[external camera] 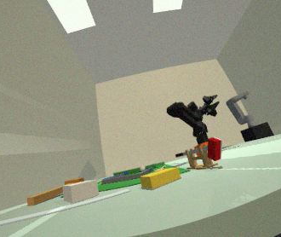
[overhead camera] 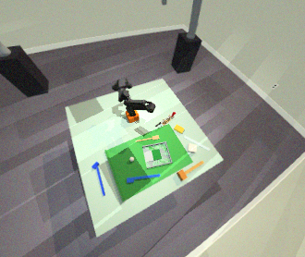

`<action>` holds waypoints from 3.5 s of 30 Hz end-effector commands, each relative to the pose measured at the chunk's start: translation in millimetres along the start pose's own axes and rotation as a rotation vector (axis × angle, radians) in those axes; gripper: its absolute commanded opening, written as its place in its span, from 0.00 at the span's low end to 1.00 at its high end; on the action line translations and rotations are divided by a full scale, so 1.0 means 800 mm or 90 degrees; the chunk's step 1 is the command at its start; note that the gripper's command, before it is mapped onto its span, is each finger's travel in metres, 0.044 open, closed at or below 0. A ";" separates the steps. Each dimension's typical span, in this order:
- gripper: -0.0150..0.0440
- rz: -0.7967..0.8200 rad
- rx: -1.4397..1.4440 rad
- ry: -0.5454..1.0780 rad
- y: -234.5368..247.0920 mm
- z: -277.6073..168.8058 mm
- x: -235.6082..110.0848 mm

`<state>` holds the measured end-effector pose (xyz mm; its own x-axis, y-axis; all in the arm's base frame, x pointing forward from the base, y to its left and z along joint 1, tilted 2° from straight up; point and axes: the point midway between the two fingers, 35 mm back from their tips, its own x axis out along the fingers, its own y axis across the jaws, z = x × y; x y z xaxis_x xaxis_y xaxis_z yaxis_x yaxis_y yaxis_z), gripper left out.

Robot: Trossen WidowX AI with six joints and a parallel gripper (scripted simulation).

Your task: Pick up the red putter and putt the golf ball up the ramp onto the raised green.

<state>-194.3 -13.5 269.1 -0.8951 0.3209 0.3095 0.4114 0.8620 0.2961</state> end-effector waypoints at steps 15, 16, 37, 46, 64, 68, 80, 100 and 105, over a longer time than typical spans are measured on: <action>1.00 -0.438 -0.476 0.364 -0.185 -0.098 -0.127; 1.00 -0.460 -0.506 0.407 -0.194 -0.104 -0.143; 1.00 -0.324 -0.763 1.646 -0.136 -0.111 -0.550; 1.00 0.161 -0.457 2.093 0.009 -0.040 -0.651; 1.00 1.511 0.796 1.752 0.295 0.170 -0.598; 1.00 1.697 1.081 1.386 0.335 0.218 -0.544; 1.00 1.796 1.424 0.690 0.374 0.283 -0.443; 1.00 1.797 1.423 0.690 0.357 0.328 -0.463; 1.00 1.797 1.423 0.690 0.354 0.334 -0.465</action>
<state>210.1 216.2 1.7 -0.0617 0.2180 -0.9740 -0.9504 -0.3109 -0.0094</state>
